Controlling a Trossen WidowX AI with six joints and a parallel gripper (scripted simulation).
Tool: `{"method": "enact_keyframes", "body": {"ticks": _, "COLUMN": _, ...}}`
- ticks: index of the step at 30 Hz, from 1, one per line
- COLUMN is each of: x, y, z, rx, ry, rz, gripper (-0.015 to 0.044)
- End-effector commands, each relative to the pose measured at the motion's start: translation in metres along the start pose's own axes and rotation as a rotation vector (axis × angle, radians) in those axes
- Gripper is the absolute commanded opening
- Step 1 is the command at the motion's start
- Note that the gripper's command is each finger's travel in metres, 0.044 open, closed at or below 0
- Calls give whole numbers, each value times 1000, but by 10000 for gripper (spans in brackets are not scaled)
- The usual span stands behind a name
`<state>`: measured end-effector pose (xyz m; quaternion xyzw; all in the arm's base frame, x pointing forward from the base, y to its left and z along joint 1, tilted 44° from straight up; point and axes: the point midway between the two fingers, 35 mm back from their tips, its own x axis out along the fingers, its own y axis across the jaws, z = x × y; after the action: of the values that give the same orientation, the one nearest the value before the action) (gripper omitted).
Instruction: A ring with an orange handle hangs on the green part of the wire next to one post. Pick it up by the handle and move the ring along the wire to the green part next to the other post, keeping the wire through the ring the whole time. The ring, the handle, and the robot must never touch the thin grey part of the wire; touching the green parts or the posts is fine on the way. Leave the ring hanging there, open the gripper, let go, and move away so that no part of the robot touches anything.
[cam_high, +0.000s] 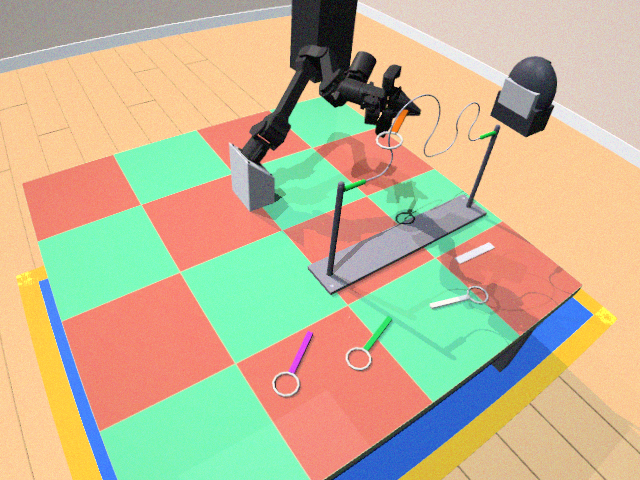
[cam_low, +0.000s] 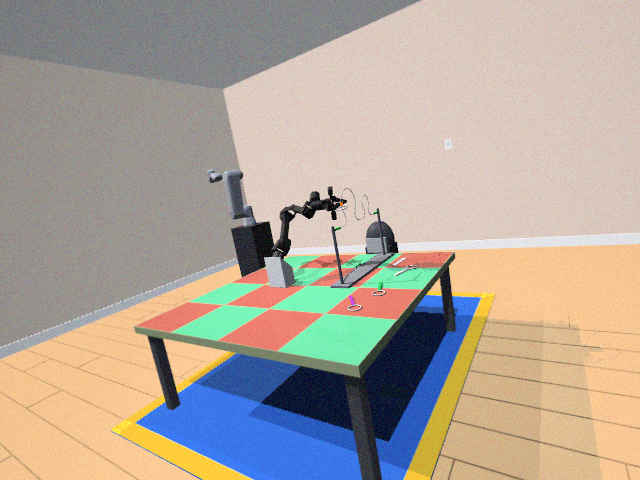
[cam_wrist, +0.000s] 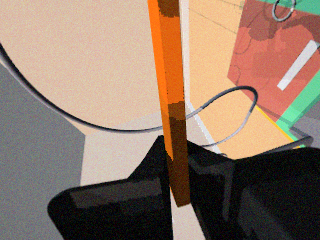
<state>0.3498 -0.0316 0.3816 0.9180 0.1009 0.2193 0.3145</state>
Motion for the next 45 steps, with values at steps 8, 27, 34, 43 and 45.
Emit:
{"method": "enact_keyframes", "body": {"ticks": 8, "x": -1, "y": 3, "z": 2, "rx": 117, "ry": 11, "rz": 64, "gripper": -150}}
{"method": "enact_keyframes", "body": {"ticks": 27, "x": 0, "y": 1, "z": 0, "rx": 243, "ry": 27, "rz": 134, "gripper": -150}}
{"method": "enact_keyframes", "body": {"ticks": 34, "x": 3, "y": -7, "z": -3, "rx": 223, "ry": 25, "rz": 123, "gripper": -150}}
{"method": "enact_keyframes", "body": {"ticks": 43, "x": 7, "y": -26, "z": -8, "rx": 136, "ry": 16, "rz": 75, "gripper": -150}}
{"method": "enact_keyframes", "body": {"ticks": 45, "x": 9, "y": -31, "z": -9, "rx": 105, "ry": 12, "rz": 59, "gripper": -150}}
